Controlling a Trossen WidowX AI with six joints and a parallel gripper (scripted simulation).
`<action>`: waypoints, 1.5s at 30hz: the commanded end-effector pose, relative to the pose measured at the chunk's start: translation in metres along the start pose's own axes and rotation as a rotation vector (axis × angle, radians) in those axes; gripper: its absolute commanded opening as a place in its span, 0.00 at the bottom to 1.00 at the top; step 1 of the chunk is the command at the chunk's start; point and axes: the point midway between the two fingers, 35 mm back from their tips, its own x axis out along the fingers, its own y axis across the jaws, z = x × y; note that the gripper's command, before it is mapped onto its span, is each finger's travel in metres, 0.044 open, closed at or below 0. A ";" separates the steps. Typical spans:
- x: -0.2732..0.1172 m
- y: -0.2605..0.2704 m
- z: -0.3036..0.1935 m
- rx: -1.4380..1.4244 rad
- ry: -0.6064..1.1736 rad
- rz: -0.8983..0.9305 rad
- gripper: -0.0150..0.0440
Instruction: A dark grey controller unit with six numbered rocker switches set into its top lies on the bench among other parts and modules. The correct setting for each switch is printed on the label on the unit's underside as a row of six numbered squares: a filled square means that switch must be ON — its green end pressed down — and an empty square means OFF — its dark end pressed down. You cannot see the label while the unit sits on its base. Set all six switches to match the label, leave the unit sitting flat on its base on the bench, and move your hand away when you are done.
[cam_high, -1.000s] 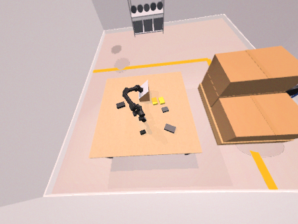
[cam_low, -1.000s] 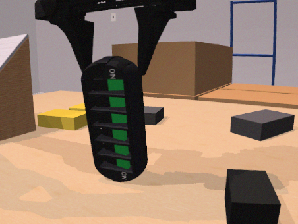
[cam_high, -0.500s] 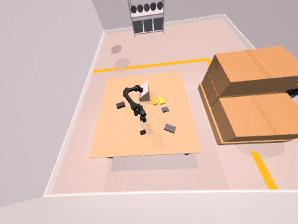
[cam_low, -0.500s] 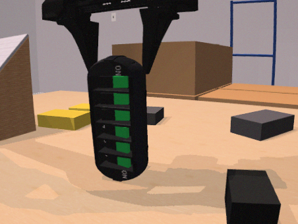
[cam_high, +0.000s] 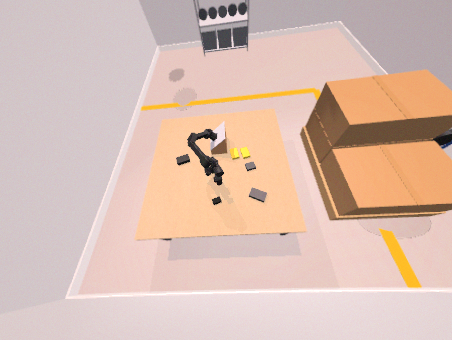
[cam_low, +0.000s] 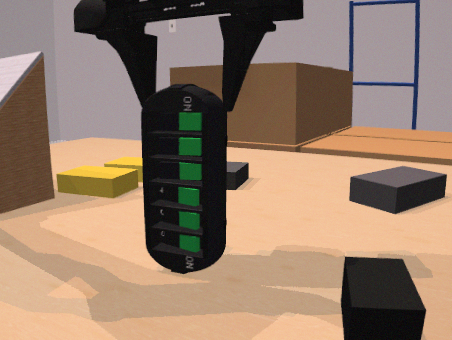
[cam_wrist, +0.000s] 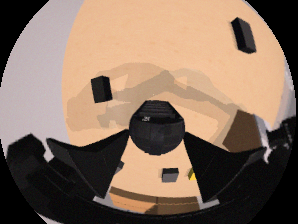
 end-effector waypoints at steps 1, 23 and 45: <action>0.006 -0.001 -0.006 0.004 0.006 -0.014 0.83; 0.009 -0.001 -0.024 0.004 0.007 -0.013 0.83; 0.014 -0.001 -0.041 0.004 0.008 -0.013 0.83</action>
